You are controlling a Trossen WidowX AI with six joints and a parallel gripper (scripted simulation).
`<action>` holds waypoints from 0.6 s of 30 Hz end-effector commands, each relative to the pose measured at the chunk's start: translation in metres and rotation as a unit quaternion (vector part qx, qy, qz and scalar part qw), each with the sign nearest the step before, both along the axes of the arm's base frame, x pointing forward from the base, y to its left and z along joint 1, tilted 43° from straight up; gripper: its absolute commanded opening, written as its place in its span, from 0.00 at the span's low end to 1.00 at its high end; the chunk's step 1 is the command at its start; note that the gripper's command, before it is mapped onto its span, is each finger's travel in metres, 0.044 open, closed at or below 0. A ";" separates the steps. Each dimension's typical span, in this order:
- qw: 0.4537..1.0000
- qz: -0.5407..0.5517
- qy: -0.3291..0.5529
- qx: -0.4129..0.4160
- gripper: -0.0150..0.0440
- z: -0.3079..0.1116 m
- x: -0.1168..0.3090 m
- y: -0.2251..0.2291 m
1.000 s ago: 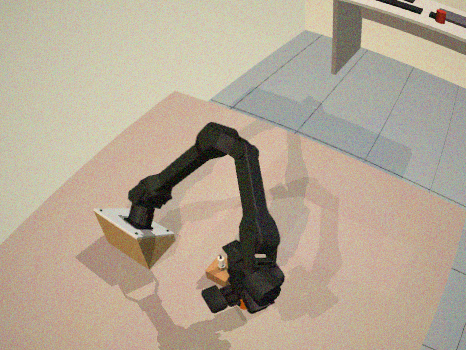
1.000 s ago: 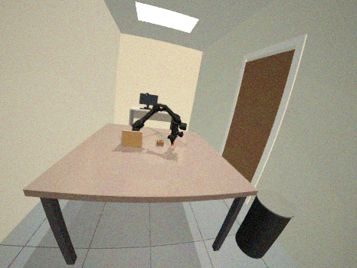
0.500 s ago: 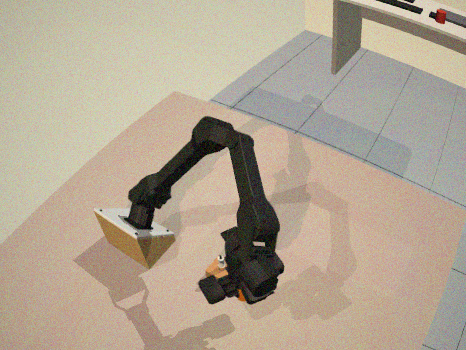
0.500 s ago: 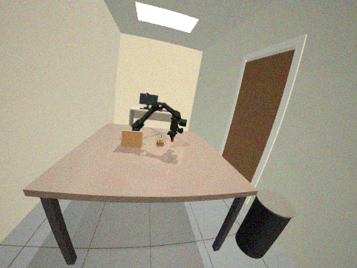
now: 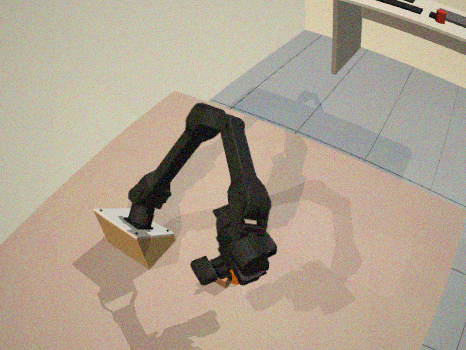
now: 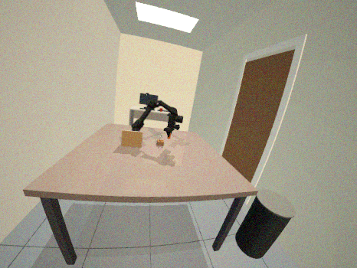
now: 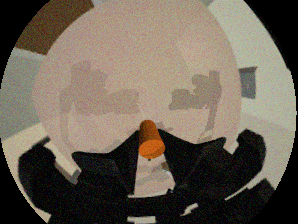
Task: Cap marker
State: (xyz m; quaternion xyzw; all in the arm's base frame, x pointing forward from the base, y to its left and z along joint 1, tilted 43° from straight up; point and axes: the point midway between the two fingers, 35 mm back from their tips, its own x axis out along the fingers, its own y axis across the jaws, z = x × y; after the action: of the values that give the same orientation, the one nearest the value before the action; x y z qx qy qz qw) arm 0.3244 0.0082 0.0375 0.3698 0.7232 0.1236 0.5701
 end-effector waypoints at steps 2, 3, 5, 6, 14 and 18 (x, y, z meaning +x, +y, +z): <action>1.000 0.001 -0.001 -0.002 0.25 0.010 -0.013 -0.002; 1.000 0.001 -0.001 -0.002 0.25 0.012 -0.016 -0.003; 1.000 0.001 -0.001 -0.002 0.25 0.015 -0.021 -0.003; 1.000 0.001 -0.001 -0.002 0.25 0.017 -0.023 -0.003; 1.000 0.001 0.000 -0.002 0.25 0.030 -0.044 -0.003; 1.000 0.001 0.001 -0.001 0.25 0.035 -0.055 -0.002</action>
State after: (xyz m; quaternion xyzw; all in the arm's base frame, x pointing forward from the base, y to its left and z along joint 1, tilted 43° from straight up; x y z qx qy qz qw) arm 0.2784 0.0070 0.0685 0.3702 0.7239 0.1230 0.5691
